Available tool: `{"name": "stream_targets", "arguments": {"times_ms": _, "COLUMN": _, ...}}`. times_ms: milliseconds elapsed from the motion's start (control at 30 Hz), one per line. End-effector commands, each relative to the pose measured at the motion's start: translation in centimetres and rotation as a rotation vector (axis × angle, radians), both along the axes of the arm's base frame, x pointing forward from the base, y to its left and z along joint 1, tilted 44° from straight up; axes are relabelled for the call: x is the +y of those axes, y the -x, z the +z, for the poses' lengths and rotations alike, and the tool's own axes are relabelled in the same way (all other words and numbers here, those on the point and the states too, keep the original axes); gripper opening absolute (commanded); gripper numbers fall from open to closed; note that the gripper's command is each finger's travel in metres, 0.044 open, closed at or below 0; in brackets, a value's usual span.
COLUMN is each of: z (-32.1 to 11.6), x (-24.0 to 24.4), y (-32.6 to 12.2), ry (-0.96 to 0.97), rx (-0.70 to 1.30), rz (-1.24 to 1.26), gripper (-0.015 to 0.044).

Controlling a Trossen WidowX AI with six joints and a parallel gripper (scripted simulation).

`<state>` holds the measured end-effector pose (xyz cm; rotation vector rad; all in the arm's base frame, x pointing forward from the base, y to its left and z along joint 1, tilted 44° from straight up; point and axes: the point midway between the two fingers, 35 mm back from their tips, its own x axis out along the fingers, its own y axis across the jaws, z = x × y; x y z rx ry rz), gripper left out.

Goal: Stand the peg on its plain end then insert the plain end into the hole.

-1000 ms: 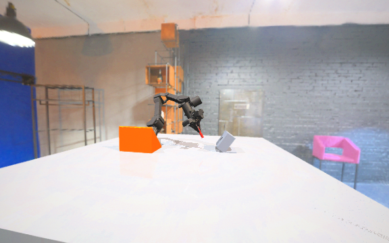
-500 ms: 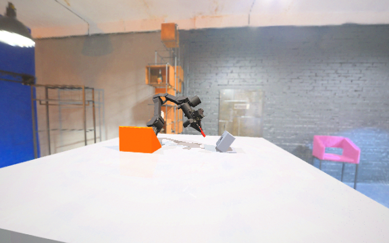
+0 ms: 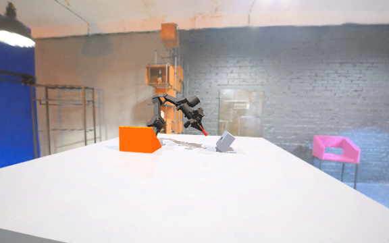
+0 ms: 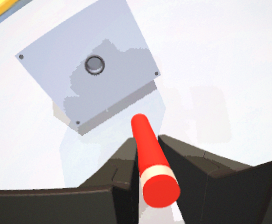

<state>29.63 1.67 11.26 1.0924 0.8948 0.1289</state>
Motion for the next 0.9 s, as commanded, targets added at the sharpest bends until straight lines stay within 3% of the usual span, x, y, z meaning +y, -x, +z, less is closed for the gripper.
{"name": "stream_targets", "arguments": {"times_ms": 0, "z": 0.0, "x": -0.1, "y": 0.0, "ry": -0.007, "rx": -0.016, "rz": -0.021, "gripper": 0.0000}}
{"name": "stream_targets", "arguments": {"times_ms": 867, "z": 0.2, "x": -0.2, "y": -1.7, "ry": -0.035, "rx": -0.093, "rz": -0.083, "gripper": 0.0000}}
